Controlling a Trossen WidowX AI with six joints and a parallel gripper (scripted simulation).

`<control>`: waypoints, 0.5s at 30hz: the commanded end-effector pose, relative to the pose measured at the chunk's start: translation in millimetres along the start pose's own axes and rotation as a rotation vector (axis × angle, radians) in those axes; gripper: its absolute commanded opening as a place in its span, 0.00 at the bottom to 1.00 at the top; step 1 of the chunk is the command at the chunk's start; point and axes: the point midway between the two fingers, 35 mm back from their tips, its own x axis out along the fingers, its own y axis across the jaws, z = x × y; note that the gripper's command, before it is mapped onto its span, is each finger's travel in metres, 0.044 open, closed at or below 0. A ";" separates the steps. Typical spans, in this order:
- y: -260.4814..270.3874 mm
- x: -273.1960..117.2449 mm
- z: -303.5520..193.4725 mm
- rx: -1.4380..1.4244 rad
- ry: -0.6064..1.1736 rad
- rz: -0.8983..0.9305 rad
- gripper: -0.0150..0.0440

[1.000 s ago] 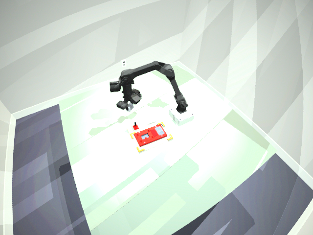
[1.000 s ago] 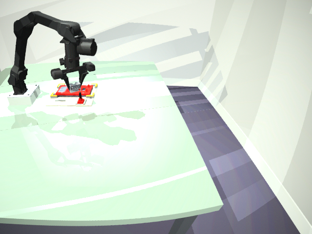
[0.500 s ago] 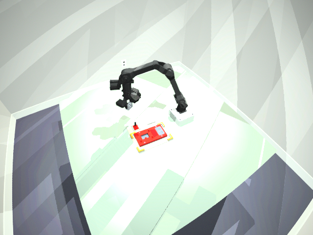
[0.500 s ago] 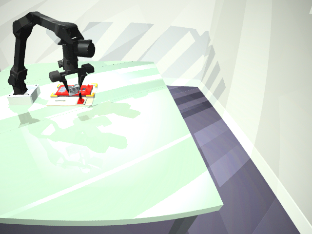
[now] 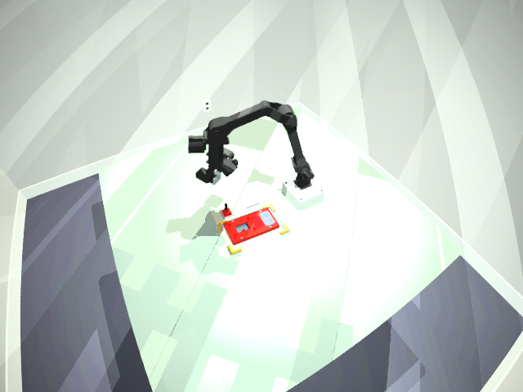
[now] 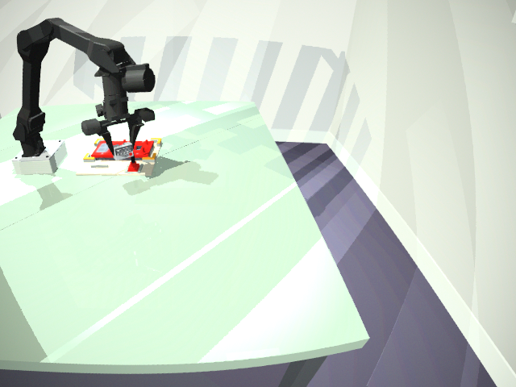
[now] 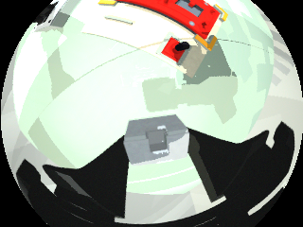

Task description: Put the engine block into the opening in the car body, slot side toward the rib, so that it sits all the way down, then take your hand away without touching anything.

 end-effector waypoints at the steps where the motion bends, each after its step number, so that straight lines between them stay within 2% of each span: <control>1: -0.5 -4.1 5.3 0.002 0.132 -0.004 0.25; 15: -0.7 1.3 20.1 0.007 0.570 -0.007 0.25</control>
